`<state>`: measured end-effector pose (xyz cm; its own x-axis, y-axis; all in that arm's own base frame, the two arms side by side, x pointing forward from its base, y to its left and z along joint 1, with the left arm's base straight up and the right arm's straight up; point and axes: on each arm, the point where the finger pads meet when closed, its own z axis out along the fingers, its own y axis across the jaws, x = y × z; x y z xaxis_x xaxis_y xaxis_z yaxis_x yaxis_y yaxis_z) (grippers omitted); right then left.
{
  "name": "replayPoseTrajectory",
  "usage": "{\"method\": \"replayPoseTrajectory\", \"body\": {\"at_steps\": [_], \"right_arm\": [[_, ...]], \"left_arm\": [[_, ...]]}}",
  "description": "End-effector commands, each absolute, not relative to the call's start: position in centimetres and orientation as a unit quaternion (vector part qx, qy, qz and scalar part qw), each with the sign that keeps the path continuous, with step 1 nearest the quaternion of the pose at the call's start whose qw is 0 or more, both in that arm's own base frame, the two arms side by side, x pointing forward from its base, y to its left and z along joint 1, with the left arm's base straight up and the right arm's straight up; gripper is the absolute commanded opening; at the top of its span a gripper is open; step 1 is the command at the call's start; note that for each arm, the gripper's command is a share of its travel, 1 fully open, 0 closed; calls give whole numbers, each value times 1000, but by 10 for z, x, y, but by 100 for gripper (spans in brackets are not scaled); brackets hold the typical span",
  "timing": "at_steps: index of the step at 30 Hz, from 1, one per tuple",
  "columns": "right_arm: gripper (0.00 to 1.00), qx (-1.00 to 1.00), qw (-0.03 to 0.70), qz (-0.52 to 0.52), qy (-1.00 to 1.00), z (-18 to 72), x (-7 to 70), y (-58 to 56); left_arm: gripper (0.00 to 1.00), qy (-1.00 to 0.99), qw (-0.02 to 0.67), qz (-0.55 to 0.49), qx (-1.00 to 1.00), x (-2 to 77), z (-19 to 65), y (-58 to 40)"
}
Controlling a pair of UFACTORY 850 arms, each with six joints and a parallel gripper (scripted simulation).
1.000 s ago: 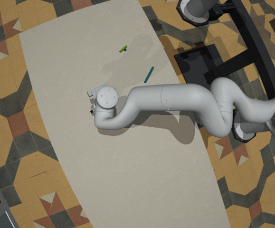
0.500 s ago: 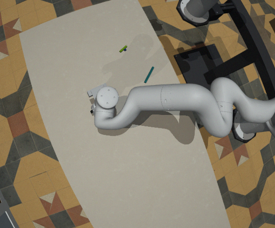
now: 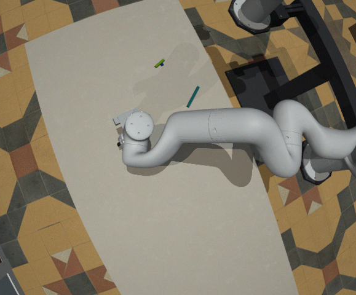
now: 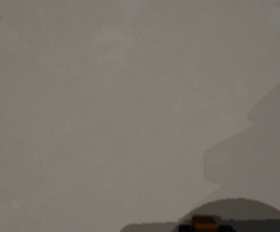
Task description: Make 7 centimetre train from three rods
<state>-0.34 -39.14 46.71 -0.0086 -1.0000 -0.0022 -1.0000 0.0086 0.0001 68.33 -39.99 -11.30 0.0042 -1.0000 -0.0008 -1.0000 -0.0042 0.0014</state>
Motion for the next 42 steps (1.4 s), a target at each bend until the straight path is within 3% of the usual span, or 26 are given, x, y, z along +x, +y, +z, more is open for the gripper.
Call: {"method": "replayPoseTrajectory", "body": {"at_steps": [1,15,29,42], "right_arm": [[100,-704,0,0,710,468,-3,-392],[100,-704,0,0,710,468,-3,-392],[100,-704,0,0,710,468,-3,-392],[100,-704,0,0,710,468,-3,-392]], "left_arm": [[6,-706,0,1,709,685,-104,-401],[6,-706,0,1,709,685,-19,-401],[6,-704,0,1,710,683,-15,-401],[6,-617,0,1,787,575,-18,-423]]}}
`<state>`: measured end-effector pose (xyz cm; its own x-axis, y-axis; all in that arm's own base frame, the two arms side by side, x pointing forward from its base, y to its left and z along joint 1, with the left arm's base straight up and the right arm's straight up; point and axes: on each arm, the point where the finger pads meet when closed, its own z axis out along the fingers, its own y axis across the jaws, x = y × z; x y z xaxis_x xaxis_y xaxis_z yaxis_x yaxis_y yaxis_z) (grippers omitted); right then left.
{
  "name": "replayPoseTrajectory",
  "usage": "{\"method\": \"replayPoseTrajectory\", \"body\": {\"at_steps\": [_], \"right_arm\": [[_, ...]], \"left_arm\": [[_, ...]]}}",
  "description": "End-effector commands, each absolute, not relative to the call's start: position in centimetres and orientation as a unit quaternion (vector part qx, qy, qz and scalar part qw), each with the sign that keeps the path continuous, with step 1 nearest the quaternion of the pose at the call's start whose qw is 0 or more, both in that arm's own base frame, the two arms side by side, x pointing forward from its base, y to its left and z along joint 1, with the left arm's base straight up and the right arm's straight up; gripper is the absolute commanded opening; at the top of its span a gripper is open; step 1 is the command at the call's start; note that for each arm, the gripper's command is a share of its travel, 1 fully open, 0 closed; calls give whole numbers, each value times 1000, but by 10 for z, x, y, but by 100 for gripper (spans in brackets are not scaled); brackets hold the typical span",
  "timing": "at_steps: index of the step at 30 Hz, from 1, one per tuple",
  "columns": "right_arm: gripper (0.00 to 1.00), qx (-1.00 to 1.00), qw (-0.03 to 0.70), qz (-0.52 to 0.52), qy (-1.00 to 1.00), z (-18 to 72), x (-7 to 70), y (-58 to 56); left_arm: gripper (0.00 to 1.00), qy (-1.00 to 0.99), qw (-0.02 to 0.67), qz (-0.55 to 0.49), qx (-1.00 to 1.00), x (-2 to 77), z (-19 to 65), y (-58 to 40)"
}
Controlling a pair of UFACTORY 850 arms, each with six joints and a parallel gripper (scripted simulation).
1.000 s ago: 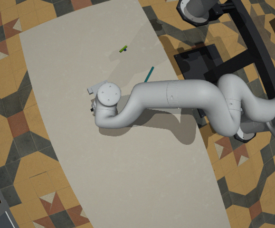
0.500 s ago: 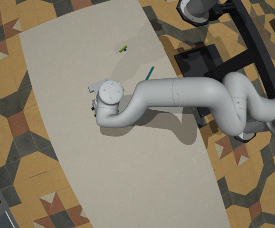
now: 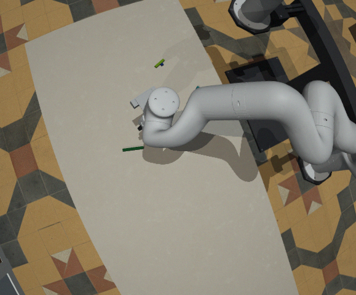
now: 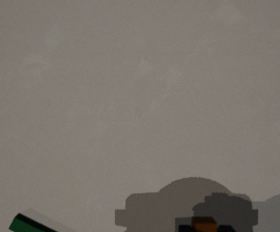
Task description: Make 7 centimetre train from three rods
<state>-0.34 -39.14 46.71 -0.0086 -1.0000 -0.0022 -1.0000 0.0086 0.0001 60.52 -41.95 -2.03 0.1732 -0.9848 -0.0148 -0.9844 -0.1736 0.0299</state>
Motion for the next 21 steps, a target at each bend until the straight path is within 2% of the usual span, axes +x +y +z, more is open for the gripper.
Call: {"method": "replayPoseTrajectory", "body": {"at_steps": [1,9,21], "right_arm": [[100,-704,0,0,710,468,-3,-392],[100,-704,0,0,710,468,-3,-392],[100,-704,0,0,710,468,-3,-392]], "left_arm": [[6,-609,0,1,793,564,-18,-423],[6,-553,0,1,833,487,-16,-415],[6,-541,0,1,841,469,-15,-411]]}}
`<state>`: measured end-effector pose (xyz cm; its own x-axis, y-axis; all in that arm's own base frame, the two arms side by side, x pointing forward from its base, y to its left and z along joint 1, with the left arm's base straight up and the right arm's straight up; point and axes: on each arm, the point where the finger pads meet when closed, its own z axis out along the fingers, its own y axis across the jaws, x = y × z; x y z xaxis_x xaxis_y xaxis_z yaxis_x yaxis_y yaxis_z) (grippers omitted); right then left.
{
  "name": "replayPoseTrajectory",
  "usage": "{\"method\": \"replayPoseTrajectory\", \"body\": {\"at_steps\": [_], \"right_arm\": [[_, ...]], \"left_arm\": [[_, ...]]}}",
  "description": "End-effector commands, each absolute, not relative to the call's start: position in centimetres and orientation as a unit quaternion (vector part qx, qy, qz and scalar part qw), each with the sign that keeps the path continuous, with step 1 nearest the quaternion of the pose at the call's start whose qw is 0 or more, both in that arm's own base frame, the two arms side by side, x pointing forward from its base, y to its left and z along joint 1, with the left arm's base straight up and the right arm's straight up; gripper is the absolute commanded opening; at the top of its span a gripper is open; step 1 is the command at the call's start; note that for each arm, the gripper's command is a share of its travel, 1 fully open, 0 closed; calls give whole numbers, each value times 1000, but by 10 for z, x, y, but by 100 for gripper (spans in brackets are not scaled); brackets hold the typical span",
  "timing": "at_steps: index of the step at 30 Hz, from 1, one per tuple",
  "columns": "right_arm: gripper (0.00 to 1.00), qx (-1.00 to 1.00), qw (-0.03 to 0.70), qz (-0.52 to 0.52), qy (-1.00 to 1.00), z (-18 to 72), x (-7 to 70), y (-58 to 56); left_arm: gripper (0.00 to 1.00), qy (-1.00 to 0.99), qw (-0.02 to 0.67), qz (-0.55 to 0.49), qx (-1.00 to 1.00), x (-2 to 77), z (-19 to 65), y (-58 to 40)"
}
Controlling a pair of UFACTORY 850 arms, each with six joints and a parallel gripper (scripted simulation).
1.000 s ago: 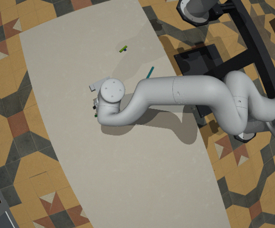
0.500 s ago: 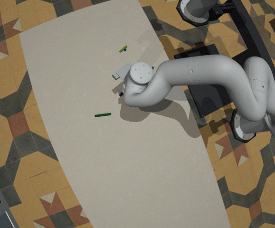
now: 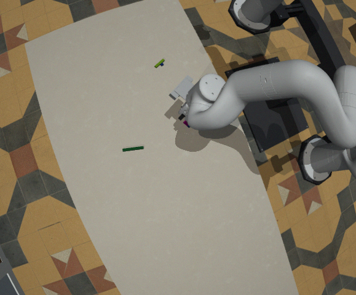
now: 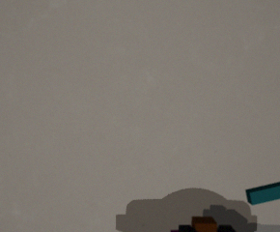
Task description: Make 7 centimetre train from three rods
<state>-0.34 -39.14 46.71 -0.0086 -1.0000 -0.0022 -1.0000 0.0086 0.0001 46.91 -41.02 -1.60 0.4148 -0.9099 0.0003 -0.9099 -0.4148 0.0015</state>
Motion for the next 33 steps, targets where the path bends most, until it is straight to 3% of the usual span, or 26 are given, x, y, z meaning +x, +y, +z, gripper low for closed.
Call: {"method": "replayPoseTrajectory", "body": {"at_steps": [1,33], "right_arm": [[100,-704,0,0,710,468,-3,-392],[100,-704,0,0,710,468,-3,-392]], "left_arm": [[6,-541,0,1,841,469,-15,-411],[6,-541,0,1,841,469,-89,-411]]}}
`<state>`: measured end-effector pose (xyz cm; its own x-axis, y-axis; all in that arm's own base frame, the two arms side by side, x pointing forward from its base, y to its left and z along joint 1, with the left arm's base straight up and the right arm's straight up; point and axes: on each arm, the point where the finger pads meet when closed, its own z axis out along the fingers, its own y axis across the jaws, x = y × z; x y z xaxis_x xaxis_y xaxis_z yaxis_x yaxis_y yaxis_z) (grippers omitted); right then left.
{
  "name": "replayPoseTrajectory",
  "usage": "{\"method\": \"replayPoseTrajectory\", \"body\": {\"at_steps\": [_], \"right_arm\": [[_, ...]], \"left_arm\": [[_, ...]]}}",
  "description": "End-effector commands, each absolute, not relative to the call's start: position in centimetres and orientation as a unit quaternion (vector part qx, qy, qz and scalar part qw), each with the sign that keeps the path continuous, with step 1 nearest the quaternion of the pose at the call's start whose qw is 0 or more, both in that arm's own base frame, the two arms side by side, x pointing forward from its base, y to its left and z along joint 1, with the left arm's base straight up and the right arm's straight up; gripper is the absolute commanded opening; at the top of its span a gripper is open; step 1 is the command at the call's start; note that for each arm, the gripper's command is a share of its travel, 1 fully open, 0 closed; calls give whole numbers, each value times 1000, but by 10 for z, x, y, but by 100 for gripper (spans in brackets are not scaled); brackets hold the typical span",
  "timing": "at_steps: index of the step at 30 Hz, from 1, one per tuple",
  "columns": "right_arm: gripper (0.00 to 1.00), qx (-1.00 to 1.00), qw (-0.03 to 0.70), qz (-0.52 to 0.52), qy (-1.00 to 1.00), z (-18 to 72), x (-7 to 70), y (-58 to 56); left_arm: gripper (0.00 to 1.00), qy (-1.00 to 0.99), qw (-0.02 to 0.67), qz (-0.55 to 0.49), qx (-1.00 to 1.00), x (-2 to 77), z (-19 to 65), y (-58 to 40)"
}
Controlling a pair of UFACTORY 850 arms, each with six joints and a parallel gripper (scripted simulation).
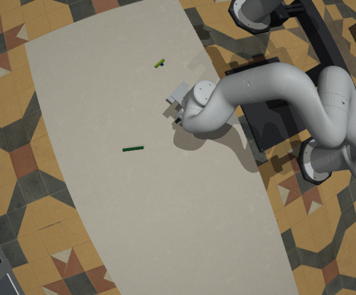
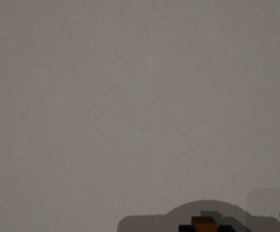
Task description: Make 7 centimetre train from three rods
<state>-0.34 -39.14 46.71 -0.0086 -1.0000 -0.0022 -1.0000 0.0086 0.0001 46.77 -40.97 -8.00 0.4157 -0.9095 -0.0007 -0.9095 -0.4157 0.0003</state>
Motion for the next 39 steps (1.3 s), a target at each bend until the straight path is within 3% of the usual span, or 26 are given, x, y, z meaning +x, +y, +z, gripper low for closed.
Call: {"method": "replayPoseTrajectory", "body": {"at_steps": [1,39], "right_arm": [[100,-704,0,0,710,468,-3,-392],[100,-704,0,0,710,468,-3,-392]], "left_arm": [[6,541,0,-1,-841,469,-92,-411],[6,541,0,-1,-841,469,-103,-411]]}}
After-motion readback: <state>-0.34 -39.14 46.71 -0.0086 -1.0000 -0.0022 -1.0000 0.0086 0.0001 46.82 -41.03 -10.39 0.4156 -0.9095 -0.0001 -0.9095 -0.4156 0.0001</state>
